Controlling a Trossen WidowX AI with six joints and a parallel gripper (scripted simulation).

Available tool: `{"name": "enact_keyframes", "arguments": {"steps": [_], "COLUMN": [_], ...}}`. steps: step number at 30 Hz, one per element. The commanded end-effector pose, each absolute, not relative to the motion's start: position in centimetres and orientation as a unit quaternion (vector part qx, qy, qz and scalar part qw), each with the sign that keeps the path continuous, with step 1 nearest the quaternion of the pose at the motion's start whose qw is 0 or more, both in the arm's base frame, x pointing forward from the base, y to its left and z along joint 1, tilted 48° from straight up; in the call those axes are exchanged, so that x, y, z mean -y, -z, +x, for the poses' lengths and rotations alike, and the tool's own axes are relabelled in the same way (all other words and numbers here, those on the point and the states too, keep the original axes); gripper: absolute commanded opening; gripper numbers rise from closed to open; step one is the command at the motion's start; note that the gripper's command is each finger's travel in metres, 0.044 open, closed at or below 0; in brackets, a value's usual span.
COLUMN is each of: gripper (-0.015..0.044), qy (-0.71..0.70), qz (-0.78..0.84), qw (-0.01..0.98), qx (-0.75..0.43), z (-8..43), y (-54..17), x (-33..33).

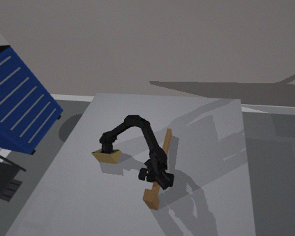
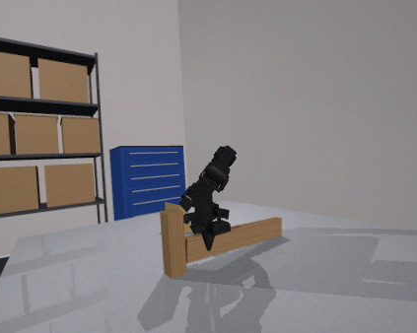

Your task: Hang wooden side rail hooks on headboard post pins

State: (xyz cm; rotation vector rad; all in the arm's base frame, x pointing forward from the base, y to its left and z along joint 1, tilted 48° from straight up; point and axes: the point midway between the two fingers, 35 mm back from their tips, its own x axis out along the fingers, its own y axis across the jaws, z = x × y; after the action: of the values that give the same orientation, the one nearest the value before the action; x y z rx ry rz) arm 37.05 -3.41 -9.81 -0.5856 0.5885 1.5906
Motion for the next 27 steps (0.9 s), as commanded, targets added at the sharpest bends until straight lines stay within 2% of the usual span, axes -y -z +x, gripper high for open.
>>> {"name": "enact_keyframes", "arguments": {"steps": [1, 27], "gripper": [0.0000, 0.0000], "qy": [-0.688, -0.688], "qz": [-0.261, -0.261], "qw": [0.627, 0.627], "qx": [-0.255, -0.255], "z": [37.40, 37.34], "y": [9.64, 9.88], "x": [4.03, 4.14]}}
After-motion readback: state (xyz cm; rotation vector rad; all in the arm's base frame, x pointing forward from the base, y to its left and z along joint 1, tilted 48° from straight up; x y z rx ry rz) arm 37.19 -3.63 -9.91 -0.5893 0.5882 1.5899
